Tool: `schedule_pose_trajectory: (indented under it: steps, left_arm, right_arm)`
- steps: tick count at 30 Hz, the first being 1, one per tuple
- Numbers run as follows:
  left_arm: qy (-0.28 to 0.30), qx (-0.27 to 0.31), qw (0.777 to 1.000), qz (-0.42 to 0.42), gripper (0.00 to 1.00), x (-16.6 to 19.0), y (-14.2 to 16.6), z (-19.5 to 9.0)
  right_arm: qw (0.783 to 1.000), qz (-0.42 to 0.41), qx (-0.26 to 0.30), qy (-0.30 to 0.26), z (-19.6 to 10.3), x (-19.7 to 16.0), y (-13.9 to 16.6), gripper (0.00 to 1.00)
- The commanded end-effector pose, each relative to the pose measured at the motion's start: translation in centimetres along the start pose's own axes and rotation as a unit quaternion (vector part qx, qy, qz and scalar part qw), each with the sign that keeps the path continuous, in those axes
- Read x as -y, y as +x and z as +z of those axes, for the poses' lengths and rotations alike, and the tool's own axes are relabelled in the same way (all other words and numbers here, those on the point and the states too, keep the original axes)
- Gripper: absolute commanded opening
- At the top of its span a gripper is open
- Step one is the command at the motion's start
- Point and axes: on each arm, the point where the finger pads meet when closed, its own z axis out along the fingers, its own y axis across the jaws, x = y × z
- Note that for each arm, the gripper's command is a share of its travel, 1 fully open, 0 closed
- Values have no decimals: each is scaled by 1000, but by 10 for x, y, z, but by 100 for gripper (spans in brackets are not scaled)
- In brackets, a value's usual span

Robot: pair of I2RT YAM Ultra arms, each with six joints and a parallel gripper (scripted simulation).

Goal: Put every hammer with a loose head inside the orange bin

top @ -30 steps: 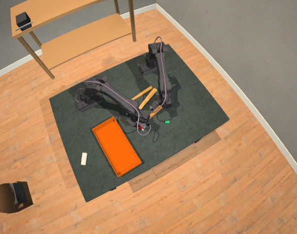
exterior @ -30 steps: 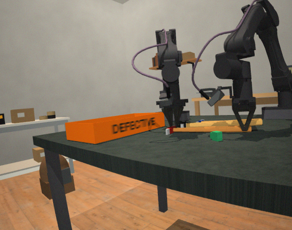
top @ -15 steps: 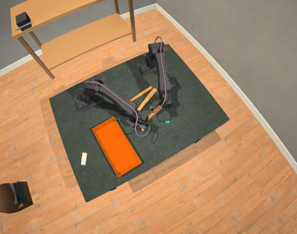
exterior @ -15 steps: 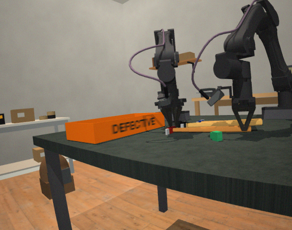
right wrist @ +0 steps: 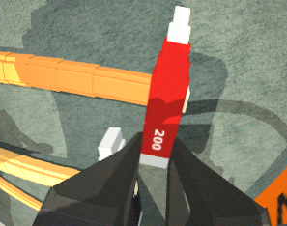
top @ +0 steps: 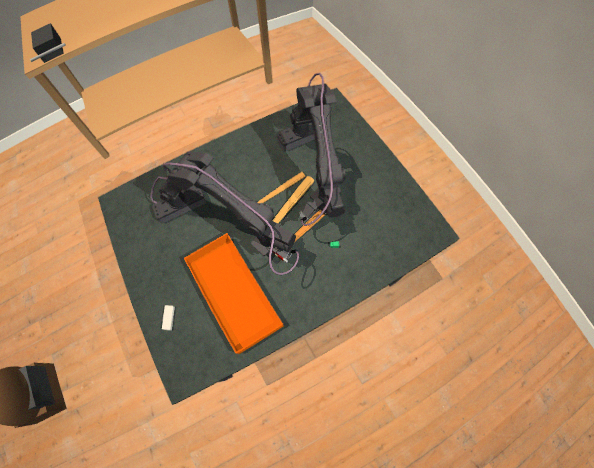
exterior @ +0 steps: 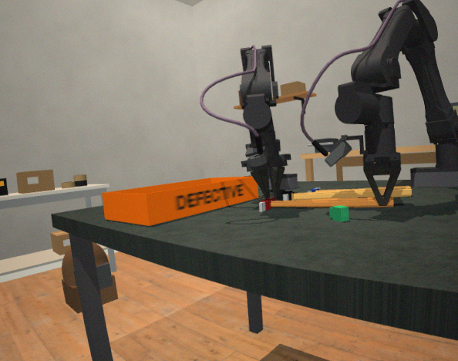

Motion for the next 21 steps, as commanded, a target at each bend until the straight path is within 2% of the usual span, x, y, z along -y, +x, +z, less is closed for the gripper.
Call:
schedule_pose_trajectory:
  steps: [1,5,12,13,14,15,21]
  left_arm:
    - [-9,-9,1000,2,21,-3,8,-8]
    - [-13,4,1000,5,21,-5,1,-10]
    - [-13,4,1000,5,21,-5,1,-10]
    - [-8,1,1000,1,21,-4,2,-6]
    - [-8,1,1000,1,21,-4,2,-6]
    - [-8,1,1000,1,21,-4,2,-6]
    - [-8,1,1000,1,21,-4,2,-6]
  right_arm:
    - [1000,5,4,19,-5,15,-1,12]
    - [1000,0,5,0,-3,0,-2,12]
    - [1000,0,5,0,-3,0,-2,12]
    - [1000,0,5,0,-3,0,-2,23]
    - [1000,0,5,0,-3,0,-2,28]
    - [1000,3,10,-1,-11,2,-6,39]
    - [1000,0,23,-5,-22,2,-12,41]
